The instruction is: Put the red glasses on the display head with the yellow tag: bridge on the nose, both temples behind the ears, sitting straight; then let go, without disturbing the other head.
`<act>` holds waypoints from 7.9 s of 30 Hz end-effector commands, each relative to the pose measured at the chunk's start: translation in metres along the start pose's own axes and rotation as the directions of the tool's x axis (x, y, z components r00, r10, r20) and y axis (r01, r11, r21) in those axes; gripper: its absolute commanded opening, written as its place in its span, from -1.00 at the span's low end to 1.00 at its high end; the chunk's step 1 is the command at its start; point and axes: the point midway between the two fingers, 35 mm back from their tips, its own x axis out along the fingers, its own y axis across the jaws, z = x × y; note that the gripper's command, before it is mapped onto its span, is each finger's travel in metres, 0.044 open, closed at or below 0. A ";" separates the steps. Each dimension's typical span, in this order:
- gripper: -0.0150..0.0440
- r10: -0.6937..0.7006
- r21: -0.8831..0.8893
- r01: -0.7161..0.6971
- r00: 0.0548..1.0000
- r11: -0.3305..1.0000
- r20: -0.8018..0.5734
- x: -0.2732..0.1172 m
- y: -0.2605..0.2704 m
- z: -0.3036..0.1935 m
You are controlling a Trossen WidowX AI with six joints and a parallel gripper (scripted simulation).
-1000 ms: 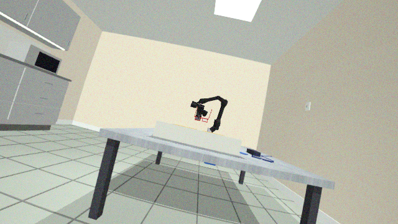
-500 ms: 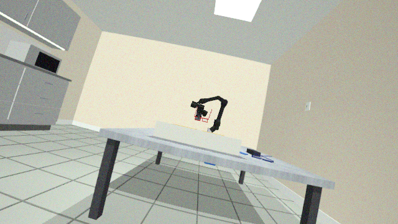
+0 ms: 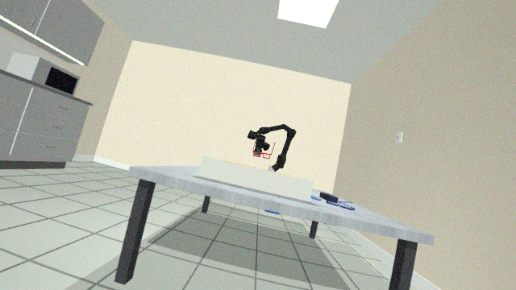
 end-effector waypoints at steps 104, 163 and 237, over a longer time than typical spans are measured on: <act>-0.49 0.581 0.263 -0.551 0.812 0.792 -0.050 0.160 0.015 0.147; -0.49 0.577 0.260 -0.547 0.815 0.796 -0.051 0.208 -0.042 0.127; -0.49 0.574 0.257 -0.544 0.817 0.799 -0.052 0.260 -0.101 0.107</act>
